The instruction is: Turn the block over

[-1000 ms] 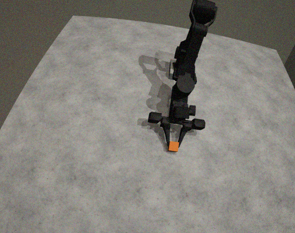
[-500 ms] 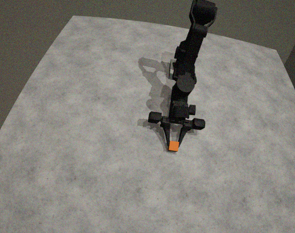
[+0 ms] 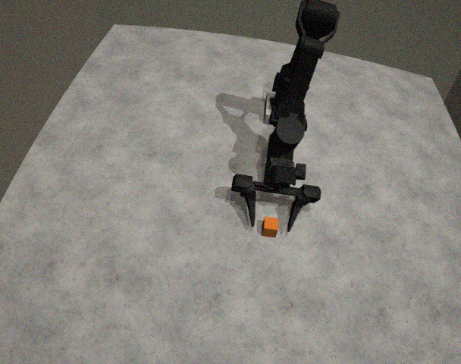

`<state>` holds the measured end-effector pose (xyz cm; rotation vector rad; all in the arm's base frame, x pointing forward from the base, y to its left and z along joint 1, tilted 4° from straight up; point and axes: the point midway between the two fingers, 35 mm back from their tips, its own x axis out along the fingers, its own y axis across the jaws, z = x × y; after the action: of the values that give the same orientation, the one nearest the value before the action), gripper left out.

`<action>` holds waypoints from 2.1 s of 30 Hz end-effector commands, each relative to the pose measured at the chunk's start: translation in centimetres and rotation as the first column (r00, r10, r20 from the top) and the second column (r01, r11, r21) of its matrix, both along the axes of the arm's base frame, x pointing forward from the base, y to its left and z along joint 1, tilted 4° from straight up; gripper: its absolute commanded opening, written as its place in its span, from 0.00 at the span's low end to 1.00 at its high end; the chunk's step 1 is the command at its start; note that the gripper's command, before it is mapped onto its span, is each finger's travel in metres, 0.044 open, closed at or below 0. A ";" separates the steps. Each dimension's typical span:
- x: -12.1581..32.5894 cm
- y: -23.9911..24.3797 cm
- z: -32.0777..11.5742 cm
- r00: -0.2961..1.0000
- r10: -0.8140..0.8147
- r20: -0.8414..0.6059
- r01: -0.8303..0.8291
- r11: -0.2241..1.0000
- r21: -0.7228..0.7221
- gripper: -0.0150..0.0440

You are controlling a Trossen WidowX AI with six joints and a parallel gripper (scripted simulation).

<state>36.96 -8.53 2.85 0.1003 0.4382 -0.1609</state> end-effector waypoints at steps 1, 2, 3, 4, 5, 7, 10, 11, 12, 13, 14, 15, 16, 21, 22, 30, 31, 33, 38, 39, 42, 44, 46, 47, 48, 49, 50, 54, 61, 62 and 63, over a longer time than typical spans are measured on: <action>0.0 0.0 0.0 1.000 0.000 0.002 0.000 1.000 0.004 1.00; 0.0 0.0 0.0 1.000 0.000 0.002 0.000 1.000 0.004 1.00; 0.0 0.0 0.0 1.000 0.000 0.002 0.000 1.000 0.004 1.00; 0.0 0.0 0.0 1.000 0.000 0.002 0.000 1.000 0.004 1.00; 0.0 0.0 0.0 1.000 0.000 0.002 0.000 1.000 0.004 1.00; 0.0 0.0 0.0 1.000 0.000 0.002 0.000 1.000 0.004 1.00; 0.0 0.0 0.0 1.000 0.000 0.002 0.000 1.000 0.004 1.00; 0.0 0.0 0.0 1.000 0.000 0.002 0.000 1.000 0.004 1.00; 0.0 0.0 0.0 1.000 0.000 0.002 0.000 1.000 0.004 1.00; 0.0 0.0 0.0 1.000 0.000 0.002 0.000 1.000 0.004 1.00; 0.0 0.0 0.0 1.000 0.000 0.002 0.000 1.000 0.004 1.00; 0.0 0.0 0.0 1.000 0.000 0.002 0.000 1.000 0.004 1.00; 0.0 0.0 0.0 1.000 0.000 0.002 0.000 1.000 0.004 1.00; 0.0 0.0 0.0 1.000 0.000 0.002 0.000 1.000 0.004 1.00; 0.0 0.0 0.0 1.000 0.000 0.002 0.000 1.000 0.004 1.00; 0.0 0.0 0.0 1.000 0.000 0.002 0.000 1.000 0.004 1.00; 0.0 0.0 0.0 1.000 0.000 0.002 0.000 1.000 0.004 1.00; 0.0 0.0 0.0 1.000 0.000 0.002 0.000 1.000 0.004 1.00; 0.8 -0.3 0.3 0.996 0.005 -0.091 -0.003 1.000 0.018 1.00; 1.0 -0.4 0.5 0.992 0.007 -0.129 -0.004 1.000 0.024 1.00; 1.1 -0.6 1.7 0.971 0.017 -0.239 -0.007 0.999 0.044 1.00; 0.7 -0.6 2.8 0.950 0.026 -0.311 -0.008 0.998 0.058 1.00; -0.1 -0.5 4.2 0.924 0.036 -0.382 -0.009 0.997 0.073 1.00; -0.6 -0.4 5.0 0.908 0.042 -0.416 -0.009 0.997 0.081 1.00; -1.2 -0.3 5.8 0.892 0.049 -0.450 -0.009 0.996 0.090 1.00; -1.8 -0.1 6.6 0.877 0.054 -0.477 -0.009 0.995 0.097 1.00; -2.2 0.0 7.0 0.868 0.058 -0.494 -0.009 0.995 0.101 1.00; -2.4 0.0 7.2 0.865 0.059 -0.499 -0.009 0.995 0.102 1.00; -2.4 0.0 7.2 0.865 0.059 -0.499 -0.009 0.995 0.102 1.00; -2.4 0.0 7.2 0.865 0.059 -0.499 -0.009 0.995 0.102 1.00; -2.3 0.0 7.2 0.862 0.060 -0.503 -0.009 0.995 0.103 1.00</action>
<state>34.92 -8.66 9.93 0.1483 0.9571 -0.1362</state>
